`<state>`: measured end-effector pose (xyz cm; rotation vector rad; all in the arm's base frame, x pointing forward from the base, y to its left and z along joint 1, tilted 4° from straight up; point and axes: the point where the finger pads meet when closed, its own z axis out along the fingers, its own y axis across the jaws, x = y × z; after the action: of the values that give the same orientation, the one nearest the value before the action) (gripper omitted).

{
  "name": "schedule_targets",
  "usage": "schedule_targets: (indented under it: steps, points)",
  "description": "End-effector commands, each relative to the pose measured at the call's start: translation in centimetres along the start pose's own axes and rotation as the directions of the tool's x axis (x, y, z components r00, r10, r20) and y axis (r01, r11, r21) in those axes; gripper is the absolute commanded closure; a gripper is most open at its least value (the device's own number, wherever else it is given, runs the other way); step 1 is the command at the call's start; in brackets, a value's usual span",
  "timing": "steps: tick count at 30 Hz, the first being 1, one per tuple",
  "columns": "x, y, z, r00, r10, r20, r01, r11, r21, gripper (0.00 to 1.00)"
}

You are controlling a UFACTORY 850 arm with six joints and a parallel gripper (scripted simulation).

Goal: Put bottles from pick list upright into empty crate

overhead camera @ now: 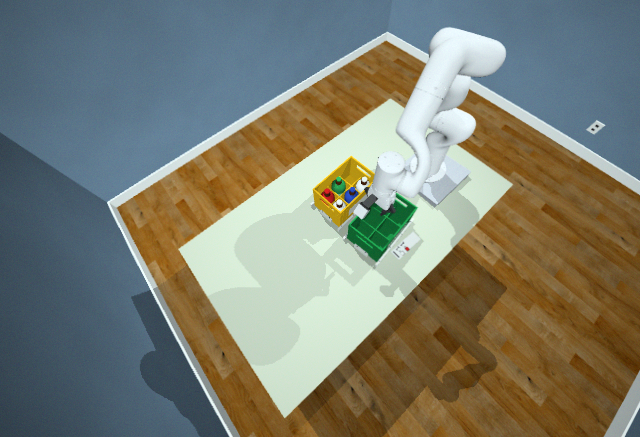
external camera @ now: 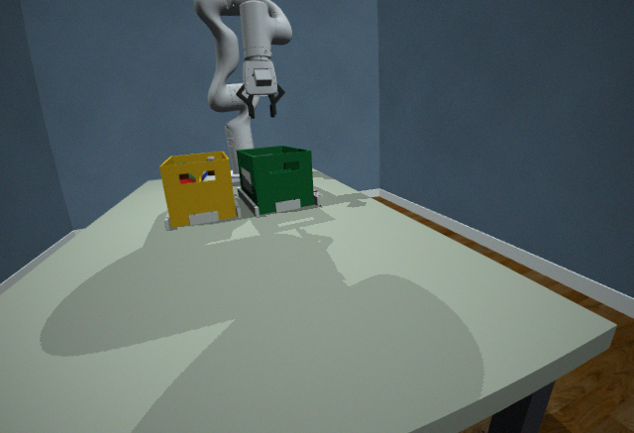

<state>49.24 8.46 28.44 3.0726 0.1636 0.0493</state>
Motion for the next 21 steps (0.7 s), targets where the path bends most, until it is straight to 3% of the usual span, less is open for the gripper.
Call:
schedule_targets:
  steps: [1, 21]
  points:
    - [0.4, 1.5, -0.3, 1.0, 0.0, -0.002, 0.0, 1.0, 0.001, 0.35]
    - [2.2, 10.3, -1.7, 1.0, 0.0, -0.002, 0.0, 1.0, 0.001, 0.35]
